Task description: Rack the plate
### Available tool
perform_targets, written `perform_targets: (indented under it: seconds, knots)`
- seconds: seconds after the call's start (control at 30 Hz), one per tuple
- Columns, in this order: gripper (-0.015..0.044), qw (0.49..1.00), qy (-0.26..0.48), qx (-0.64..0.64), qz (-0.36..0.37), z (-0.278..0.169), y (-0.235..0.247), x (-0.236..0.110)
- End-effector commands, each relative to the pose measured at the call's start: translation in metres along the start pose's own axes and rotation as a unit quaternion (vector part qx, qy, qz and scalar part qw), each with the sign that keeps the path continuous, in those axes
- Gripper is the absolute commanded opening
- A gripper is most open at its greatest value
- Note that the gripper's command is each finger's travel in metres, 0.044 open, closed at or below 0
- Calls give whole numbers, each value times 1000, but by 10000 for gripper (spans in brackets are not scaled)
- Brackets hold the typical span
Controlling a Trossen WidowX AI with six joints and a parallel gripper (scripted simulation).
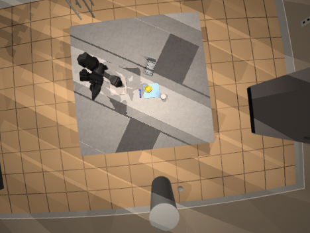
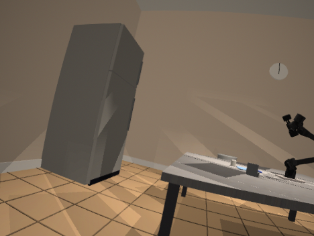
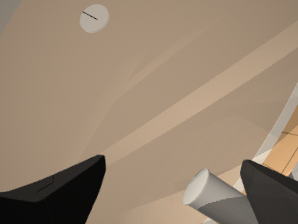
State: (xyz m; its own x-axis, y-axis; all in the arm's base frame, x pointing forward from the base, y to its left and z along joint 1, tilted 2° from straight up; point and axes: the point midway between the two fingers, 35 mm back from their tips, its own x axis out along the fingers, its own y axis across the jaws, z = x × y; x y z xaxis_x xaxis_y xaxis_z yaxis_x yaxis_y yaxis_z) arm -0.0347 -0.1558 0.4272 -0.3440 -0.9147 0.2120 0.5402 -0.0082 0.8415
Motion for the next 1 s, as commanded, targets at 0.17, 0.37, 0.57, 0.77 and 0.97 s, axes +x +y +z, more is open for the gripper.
perform_targets:
  seconds: [0.17,0.37,0.57,0.77,0.97]
  knots:
    - [400,987,93,-131,28,-59,19,10]
    - [400,965,152,-211,49,-97,26,12]
    - [400,932,210,-286,71,-136,30,9]
    - [400,890,268,-356,95,-175,30,2]
    - [400,839,324,-420,120,-211,25,-9]
